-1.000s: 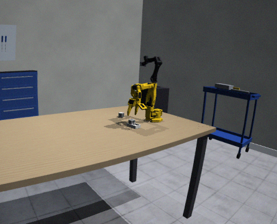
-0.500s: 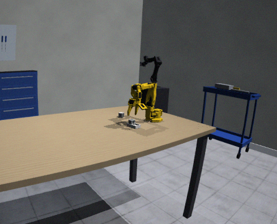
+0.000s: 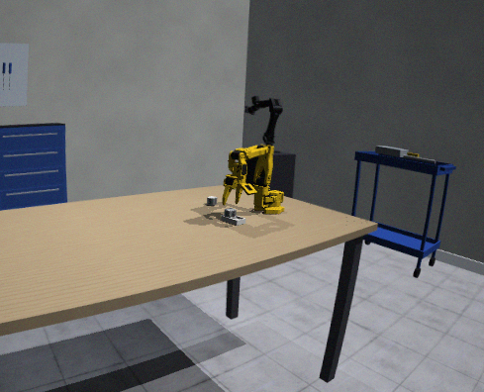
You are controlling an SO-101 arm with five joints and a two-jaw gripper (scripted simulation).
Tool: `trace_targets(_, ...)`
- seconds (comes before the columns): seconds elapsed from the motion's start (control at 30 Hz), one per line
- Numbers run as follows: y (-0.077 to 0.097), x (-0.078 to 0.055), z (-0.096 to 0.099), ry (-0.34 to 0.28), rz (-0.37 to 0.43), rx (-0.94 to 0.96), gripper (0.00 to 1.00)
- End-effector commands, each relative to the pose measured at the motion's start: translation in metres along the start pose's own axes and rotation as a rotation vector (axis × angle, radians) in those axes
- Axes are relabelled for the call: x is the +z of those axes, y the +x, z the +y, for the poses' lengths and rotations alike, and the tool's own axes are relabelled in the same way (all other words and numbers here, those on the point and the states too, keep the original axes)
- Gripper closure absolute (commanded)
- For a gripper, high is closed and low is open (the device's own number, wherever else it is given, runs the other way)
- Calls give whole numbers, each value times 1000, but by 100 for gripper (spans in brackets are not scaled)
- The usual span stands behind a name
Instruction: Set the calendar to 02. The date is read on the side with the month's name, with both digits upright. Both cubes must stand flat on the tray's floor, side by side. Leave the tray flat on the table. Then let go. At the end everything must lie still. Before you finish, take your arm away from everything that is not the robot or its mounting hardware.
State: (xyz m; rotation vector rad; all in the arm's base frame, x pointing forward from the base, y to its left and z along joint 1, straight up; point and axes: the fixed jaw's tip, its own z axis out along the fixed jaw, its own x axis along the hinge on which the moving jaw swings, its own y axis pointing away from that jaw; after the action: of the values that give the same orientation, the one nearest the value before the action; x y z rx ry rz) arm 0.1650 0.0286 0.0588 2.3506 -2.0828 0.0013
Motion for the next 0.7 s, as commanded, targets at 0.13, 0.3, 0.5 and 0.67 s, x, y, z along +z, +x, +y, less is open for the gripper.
trace_targets(0.13, -2, 8, -3, 23, -3, -24, 65)
trace_targets(0.3, -2, 16, -3, 23, -3, -24, 65)
trace_targets(0.5, -2, 22, -3, 23, -3, -24, 65)
trace_targets(0.67, -2, 27, -3, 23, -3, -24, 65)
